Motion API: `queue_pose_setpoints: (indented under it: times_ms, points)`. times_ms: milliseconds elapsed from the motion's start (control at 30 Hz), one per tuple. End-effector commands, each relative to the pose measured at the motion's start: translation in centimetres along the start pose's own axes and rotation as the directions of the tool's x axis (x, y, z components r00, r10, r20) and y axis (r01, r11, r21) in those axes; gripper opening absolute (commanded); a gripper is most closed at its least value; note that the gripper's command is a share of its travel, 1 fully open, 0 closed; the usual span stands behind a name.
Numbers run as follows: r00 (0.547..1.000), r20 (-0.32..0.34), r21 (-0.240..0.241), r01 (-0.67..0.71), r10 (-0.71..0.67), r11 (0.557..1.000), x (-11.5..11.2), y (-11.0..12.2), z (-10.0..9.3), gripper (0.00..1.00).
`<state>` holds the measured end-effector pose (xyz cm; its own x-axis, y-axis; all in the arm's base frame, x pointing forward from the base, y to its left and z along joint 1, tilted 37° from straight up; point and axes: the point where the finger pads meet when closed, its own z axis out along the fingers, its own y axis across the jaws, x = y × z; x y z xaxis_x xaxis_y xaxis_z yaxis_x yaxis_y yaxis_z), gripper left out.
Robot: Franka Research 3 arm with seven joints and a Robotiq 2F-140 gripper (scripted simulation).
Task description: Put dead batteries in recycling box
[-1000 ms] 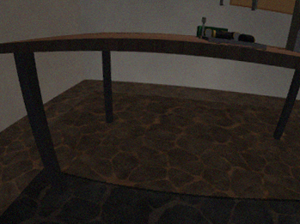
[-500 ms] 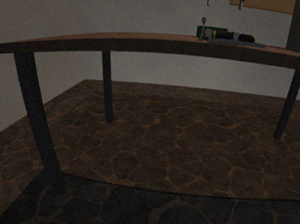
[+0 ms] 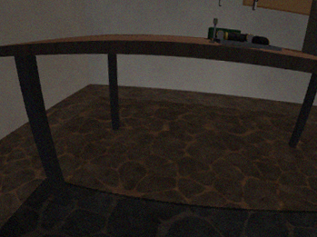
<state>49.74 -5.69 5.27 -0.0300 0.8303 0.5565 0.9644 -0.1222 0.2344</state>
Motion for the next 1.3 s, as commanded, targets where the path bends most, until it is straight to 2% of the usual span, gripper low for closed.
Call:
queue_pose_setpoints:
  times_ms: [0,200,233,667,733,867,933,1033,1267]
  points:
    - [1.0,0.001,0.002,-0.008,0.008,1.0,-0.1,0.0,0.0,1.0]
    - [1.0,0.001,0.002,-0.008,0.008,1.0,-0.1,0.0,0.0,1.0]
    - [1.0,0.001,0.002,-0.008,0.008,1.0,-0.1,0.0,0.0,0.29]
    - [1.0,-0.004,0.004,-0.008,0.008,1.0,-0.1,0.1,-0.1,0.29]
    - [1.0,-0.004,0.004,-0.008,0.008,1.0,-0.1,0.9,-0.1,0.29]
    - [1.0,-0.004,0.004,-0.008,0.008,1.0,0.0,4.9,-0.1,0.29]
    - [1.0,-0.004,0.004,-0.008,0.008,1.0,0.0,4.9,-0.1,0.29]
    - [1.0,-0.004,0.004,-0.008,0.008,1.0,0.0,6.5,-0.1,0.29]
    - [1.0,-0.004,0.004,-0.008,0.008,1.0,0.0,6.6,0.0,0.29]
